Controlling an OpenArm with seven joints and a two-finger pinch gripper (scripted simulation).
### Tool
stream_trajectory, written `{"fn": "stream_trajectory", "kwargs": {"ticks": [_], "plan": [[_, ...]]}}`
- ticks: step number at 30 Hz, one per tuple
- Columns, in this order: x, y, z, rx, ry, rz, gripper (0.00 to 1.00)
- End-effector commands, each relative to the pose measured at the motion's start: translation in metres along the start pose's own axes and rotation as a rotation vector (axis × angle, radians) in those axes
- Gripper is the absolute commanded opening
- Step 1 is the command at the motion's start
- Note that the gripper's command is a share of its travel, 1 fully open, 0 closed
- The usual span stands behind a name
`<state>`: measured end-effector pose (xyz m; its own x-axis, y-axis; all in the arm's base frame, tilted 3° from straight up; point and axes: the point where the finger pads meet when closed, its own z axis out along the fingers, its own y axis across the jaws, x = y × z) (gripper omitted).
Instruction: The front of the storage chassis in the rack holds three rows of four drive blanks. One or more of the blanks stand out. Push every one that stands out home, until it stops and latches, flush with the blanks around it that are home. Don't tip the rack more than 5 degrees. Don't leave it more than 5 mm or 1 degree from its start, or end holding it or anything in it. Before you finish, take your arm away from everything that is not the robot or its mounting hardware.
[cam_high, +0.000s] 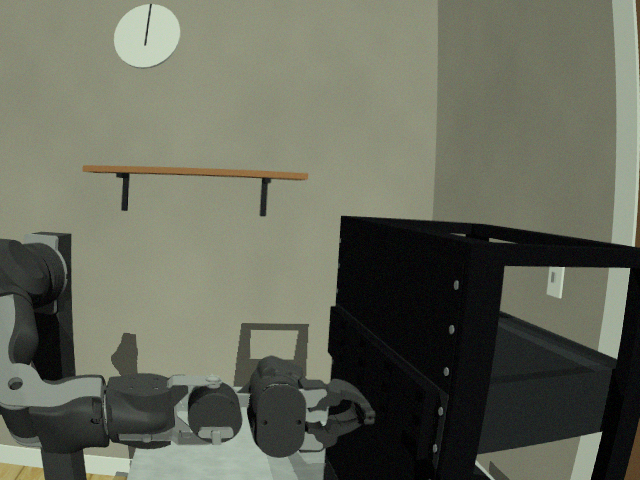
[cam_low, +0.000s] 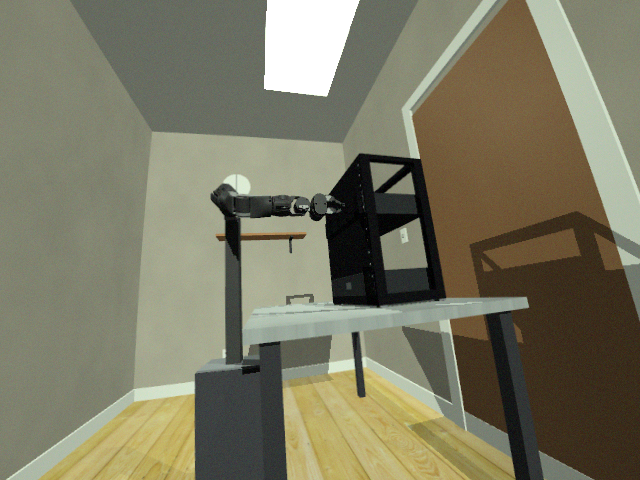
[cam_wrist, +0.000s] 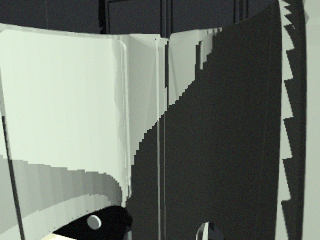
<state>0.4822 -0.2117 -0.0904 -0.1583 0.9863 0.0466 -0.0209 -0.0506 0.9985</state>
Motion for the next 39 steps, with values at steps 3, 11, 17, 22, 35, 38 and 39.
{"fn": "stream_trajectory", "kwargs": {"ticks": [3,11,17,22,35,38,39], "plan": [[0.001,0.0,0.0,0.003,-0.001,-0.004,0.0],[0.001,0.0,0.0,0.003,-0.001,-0.004,0.0],[0.001,0.0,0.0,0.003,-0.002,-0.004,0.0],[-0.001,-0.002,0.008,0.005,-0.004,-0.004,0.0],[-0.002,-0.002,0.011,0.005,-0.004,-0.004,0.0],[-0.001,-0.001,0.016,0.006,-0.004,-0.004,0.0],[-0.001,-0.001,0.018,0.006,-0.004,-0.004,0.0]]}}
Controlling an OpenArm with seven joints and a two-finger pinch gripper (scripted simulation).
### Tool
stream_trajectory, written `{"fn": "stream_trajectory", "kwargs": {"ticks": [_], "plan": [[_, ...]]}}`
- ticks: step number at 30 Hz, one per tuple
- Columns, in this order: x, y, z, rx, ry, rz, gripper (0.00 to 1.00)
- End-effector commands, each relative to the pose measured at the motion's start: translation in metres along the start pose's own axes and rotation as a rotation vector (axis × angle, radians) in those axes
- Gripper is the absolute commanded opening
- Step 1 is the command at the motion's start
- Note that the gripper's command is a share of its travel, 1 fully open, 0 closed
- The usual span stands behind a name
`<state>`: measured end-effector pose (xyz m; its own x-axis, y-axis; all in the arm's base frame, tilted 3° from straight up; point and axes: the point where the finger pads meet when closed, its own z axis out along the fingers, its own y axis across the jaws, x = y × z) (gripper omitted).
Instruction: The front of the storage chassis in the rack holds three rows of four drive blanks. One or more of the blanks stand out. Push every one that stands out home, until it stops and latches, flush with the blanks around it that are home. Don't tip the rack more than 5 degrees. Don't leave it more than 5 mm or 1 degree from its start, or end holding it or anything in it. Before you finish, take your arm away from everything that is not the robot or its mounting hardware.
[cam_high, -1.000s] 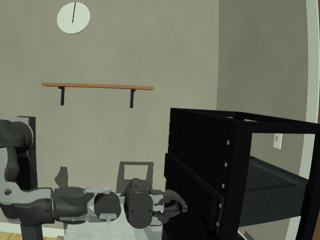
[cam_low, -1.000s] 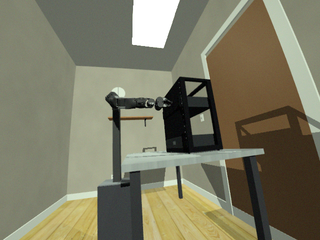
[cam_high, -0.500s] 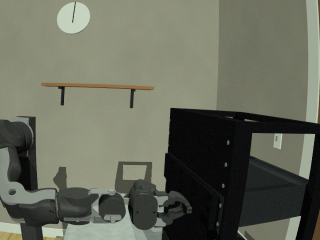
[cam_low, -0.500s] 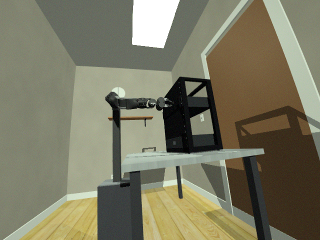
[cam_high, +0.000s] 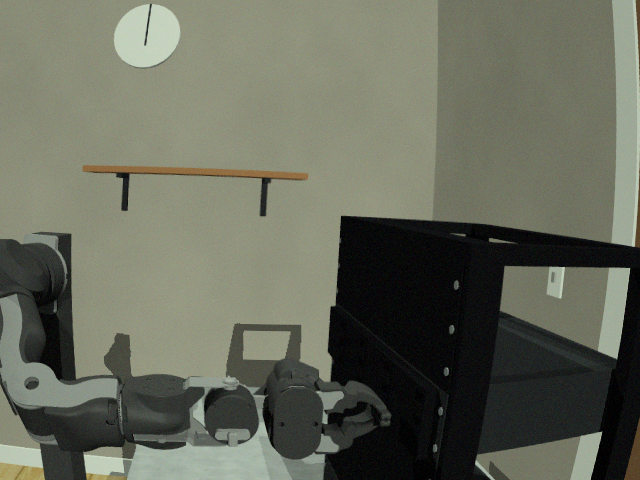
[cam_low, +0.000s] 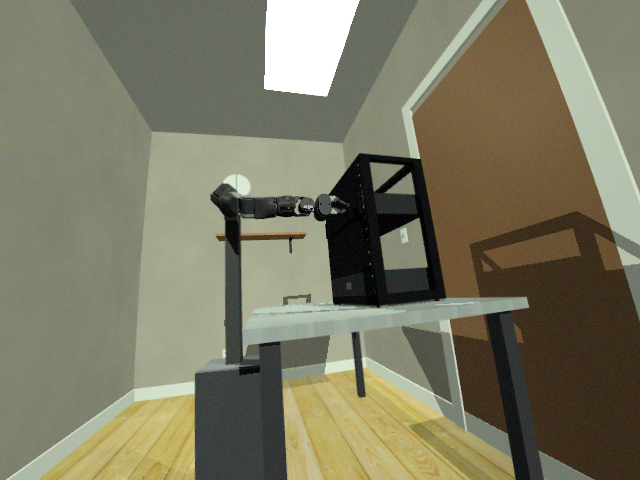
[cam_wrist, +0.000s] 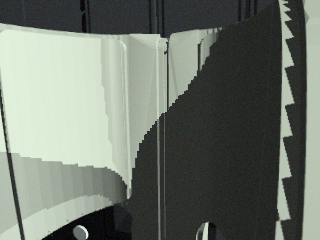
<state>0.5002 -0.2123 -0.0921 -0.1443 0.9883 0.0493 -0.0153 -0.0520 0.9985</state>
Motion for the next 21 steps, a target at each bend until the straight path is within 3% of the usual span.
{"fn": "stream_trajectory", "kwargs": {"ticks": [1,21], "plan": [[0.002,0.001,0.002,0.0,0.01,-0.006,0.0],[0.003,0.001,0.013,0.0,0.011,-0.006,0.0]]}}
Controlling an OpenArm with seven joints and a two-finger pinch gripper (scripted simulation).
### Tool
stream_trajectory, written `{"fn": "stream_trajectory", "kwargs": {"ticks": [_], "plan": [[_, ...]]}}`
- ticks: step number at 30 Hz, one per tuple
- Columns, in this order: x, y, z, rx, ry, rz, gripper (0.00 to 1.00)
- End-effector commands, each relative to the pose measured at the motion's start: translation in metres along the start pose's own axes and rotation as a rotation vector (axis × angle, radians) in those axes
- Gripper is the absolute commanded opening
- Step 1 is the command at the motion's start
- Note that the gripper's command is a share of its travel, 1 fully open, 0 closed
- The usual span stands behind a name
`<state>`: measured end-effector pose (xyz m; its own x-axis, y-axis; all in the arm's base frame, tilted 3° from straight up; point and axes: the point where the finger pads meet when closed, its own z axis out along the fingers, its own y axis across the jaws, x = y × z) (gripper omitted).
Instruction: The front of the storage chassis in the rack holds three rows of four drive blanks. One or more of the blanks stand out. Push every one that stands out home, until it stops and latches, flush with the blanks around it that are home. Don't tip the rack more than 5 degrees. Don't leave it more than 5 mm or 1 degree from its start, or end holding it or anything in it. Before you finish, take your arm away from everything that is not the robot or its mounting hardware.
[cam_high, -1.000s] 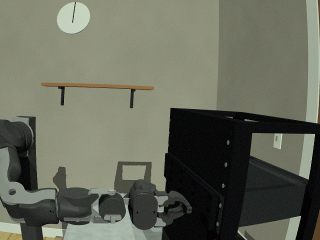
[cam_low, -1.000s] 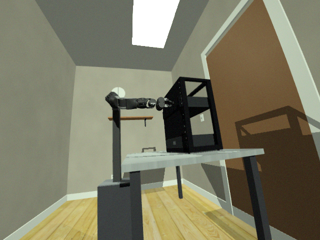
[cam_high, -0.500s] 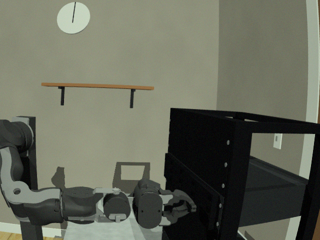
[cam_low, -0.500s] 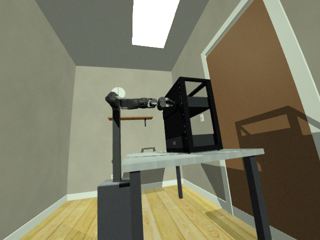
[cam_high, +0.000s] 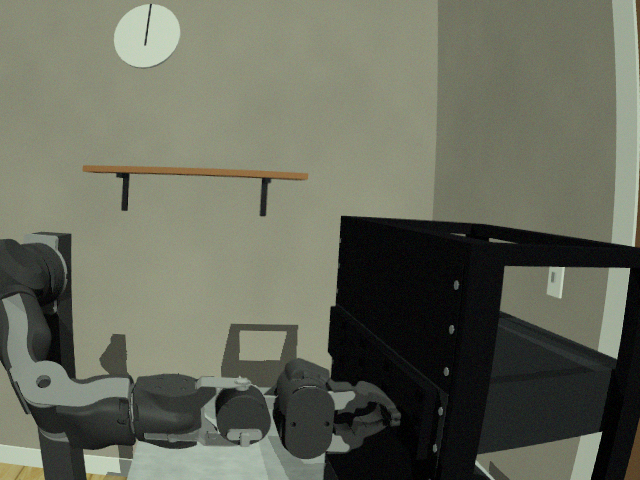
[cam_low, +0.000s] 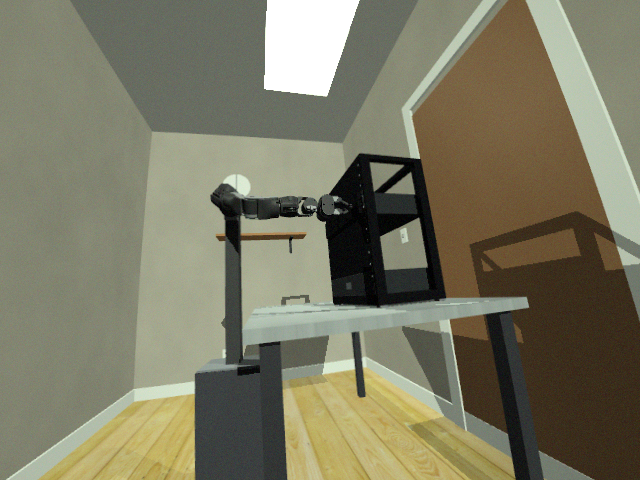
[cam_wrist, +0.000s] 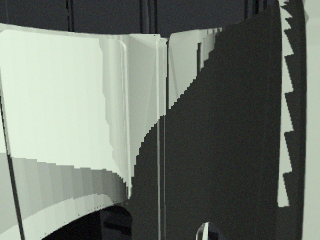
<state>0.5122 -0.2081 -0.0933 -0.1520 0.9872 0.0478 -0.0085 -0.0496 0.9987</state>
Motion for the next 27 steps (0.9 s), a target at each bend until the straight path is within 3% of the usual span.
{"fn": "stream_trajectory", "kwargs": {"ticks": [1,27], "plan": [[0.0003,0.0023,0.0002,-0.007,0.004,-0.005,0.0],[-0.0005,0.0041,0.0038,-0.006,0.002,-0.005,0.0]]}}
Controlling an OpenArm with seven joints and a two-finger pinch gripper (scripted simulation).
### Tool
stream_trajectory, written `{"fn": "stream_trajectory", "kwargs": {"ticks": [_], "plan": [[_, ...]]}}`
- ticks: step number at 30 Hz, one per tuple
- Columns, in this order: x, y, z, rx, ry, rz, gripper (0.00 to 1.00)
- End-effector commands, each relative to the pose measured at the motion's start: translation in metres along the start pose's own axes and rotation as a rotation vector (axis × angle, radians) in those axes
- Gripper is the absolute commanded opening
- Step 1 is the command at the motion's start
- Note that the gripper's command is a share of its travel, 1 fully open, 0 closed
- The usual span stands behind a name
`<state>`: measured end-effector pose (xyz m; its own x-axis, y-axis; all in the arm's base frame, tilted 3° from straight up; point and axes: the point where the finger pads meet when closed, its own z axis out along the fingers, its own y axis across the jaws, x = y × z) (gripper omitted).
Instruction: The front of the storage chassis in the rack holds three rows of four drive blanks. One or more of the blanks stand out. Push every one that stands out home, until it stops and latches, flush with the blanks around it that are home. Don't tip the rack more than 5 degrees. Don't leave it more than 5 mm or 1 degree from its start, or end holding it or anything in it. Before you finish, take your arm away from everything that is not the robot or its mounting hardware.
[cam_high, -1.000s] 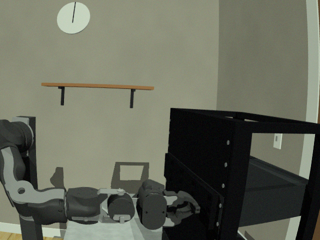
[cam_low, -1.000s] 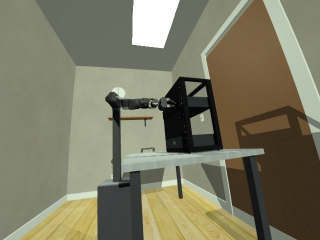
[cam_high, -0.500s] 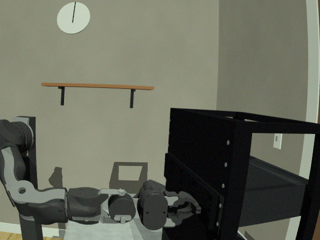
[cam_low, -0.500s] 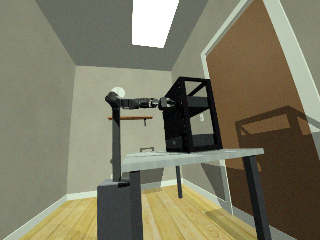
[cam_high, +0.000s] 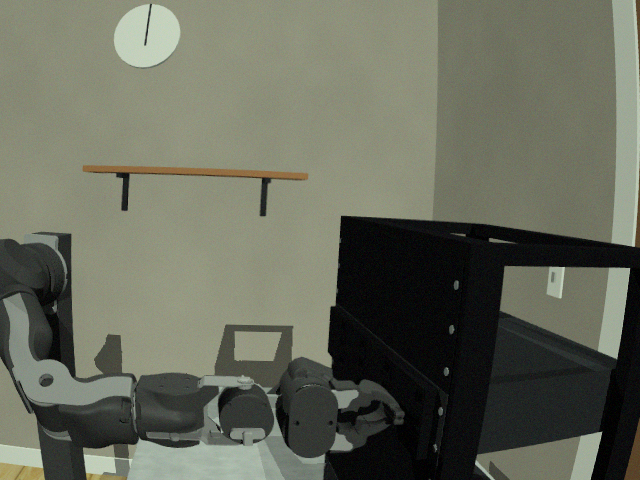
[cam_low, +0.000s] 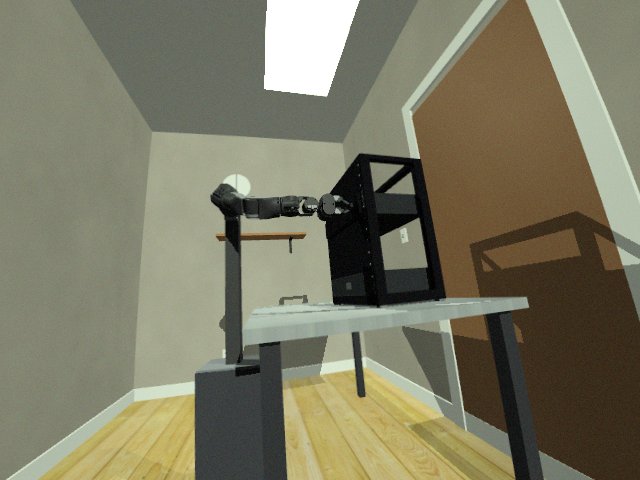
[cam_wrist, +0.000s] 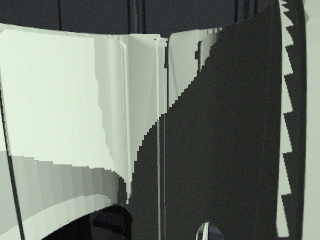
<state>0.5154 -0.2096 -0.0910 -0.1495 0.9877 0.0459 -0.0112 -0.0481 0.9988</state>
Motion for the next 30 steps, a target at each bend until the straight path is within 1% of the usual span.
{"fn": "stream_trajectory", "kwargs": {"ticks": [1,30], "plan": [[0.0016,0.0015,0.0013,-0.004,0.005,-0.003,0.0],[0.0024,0.0034,0.0061,-0.005,0.007,-0.003,0.0]]}}
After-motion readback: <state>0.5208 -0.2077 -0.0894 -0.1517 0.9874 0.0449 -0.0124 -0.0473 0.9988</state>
